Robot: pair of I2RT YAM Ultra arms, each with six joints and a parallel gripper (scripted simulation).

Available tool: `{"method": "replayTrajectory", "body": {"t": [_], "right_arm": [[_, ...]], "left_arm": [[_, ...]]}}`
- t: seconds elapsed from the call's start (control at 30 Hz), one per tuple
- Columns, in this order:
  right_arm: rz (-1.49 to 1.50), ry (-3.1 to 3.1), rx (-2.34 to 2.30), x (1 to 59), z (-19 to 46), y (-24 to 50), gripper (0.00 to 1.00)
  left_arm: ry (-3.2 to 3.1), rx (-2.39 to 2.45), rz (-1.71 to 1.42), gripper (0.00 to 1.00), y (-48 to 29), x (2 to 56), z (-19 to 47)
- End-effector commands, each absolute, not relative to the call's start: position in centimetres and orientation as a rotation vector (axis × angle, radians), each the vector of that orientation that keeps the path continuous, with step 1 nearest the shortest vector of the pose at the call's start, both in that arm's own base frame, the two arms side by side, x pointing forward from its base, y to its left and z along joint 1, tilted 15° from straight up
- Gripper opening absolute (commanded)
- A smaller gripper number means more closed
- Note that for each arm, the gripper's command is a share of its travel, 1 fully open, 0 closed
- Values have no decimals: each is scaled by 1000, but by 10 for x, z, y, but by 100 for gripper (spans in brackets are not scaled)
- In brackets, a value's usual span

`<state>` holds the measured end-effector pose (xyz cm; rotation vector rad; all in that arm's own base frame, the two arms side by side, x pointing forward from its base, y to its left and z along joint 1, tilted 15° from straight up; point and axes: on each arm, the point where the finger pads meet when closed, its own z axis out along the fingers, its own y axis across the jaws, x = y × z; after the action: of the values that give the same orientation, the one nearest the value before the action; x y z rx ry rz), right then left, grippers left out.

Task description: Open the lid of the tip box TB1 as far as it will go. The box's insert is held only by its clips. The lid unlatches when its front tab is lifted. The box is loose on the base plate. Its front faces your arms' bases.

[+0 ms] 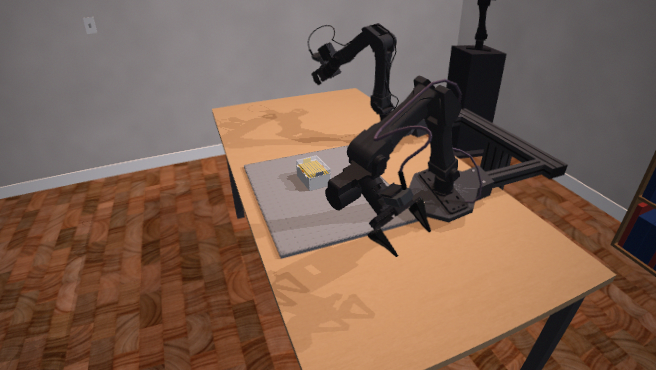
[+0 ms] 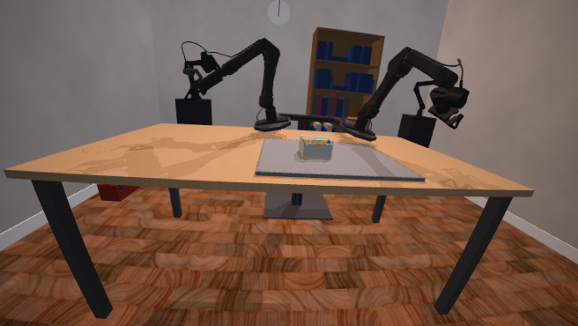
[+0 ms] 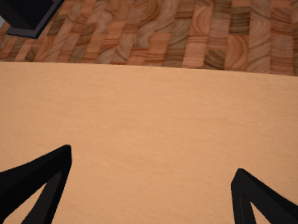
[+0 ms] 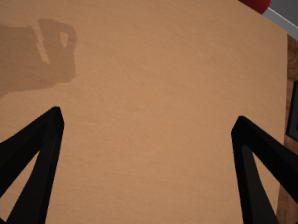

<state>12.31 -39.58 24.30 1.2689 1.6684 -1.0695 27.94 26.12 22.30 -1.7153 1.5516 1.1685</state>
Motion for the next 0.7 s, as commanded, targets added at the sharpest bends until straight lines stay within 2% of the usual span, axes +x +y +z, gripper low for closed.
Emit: {"method": "replayTrajectory", "body": {"t": [0.0, 0.67], "right_arm": [[-1075, 1653, 1263, 123, 249, -396, 100], [-1059, 1647, 1247, 131, 249, -396, 100]], "left_arm": [[1543, -1715, 1162, 100, 261, 279, 226], [1601, -1712, 1106, 100, 257, 289, 216]]}}
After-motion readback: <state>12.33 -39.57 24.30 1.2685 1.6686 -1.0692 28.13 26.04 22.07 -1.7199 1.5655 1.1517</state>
